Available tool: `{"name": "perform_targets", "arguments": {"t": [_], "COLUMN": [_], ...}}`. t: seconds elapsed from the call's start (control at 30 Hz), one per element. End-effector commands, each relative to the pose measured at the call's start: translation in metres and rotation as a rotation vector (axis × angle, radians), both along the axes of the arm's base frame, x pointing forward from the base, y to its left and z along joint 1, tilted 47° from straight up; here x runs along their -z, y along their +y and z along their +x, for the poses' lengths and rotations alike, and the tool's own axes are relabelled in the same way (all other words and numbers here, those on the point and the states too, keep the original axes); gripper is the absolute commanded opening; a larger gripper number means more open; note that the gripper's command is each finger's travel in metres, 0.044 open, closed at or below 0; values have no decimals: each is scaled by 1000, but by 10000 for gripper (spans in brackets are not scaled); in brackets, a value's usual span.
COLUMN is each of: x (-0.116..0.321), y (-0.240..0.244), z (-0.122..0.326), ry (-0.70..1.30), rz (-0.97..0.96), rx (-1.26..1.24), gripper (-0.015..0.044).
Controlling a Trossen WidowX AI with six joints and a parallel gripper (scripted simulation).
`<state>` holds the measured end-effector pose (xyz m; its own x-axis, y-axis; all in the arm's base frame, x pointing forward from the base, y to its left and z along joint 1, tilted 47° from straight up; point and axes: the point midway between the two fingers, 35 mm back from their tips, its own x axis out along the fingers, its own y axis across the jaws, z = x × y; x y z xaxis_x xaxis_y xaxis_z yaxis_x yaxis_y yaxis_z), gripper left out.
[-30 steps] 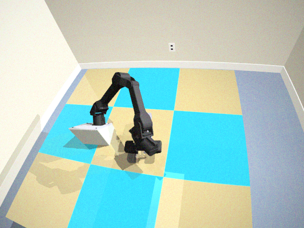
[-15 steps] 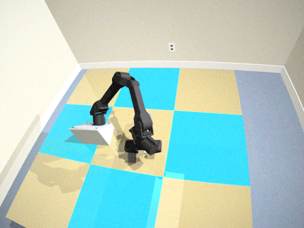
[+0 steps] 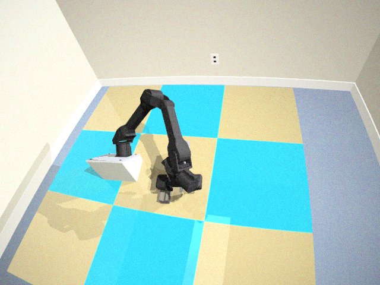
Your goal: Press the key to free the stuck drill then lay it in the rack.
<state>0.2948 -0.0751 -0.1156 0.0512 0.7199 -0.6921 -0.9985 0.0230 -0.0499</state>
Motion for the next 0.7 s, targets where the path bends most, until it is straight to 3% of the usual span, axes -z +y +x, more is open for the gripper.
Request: {"name": "perform_targets", "arguments": {"t": [0.0, 0.43, 0.67], "x": [-2, -3, -2], "y": [3, 6, 3], "z": [0, 1, 0], "ry": [2, 2, 0], "rz": [4, 4, 0], "rx": [4, 4, 0], "gripper": [440, 440, 256]}}
